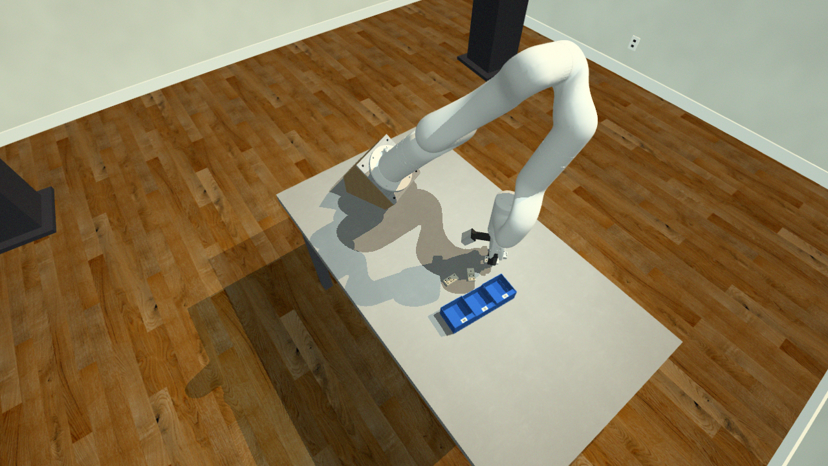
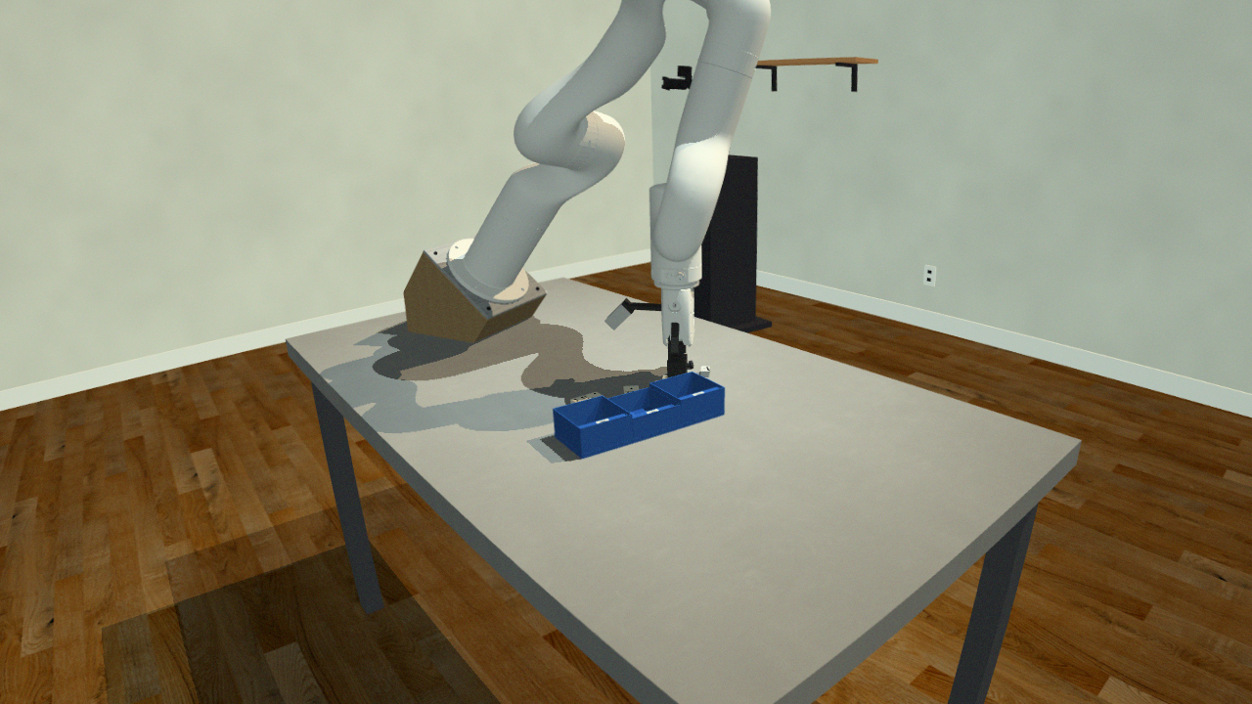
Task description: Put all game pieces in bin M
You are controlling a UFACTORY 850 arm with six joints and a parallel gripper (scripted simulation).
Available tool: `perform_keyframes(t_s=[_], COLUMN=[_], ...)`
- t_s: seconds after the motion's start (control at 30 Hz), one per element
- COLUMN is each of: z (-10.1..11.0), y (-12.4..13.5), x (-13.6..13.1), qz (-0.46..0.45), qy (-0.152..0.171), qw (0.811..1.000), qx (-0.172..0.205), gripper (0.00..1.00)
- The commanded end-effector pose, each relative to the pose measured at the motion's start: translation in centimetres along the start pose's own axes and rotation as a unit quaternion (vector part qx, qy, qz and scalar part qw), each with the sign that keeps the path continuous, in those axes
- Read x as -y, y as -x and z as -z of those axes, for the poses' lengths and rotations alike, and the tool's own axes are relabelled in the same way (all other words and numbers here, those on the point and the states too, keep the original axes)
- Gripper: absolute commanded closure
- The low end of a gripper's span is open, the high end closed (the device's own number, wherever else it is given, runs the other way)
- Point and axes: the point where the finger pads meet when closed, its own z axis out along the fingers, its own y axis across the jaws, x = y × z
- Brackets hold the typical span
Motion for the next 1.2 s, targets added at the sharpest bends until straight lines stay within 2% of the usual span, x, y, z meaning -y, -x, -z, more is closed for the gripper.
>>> perform_keyframes(t_s=[0.0,0.8,1.17], z=[0.0,0.0,3.7], y=[0.0,0.0,0.0], x=[0.0,0.0,0.0], qz=[0.0,0.0,0.0], qy=[0.0,0.0,0.0], qw=[1.0,1.0,1.0], qx=[0.0,0.0,0.0], gripper=[1.0,1.0,1.0])
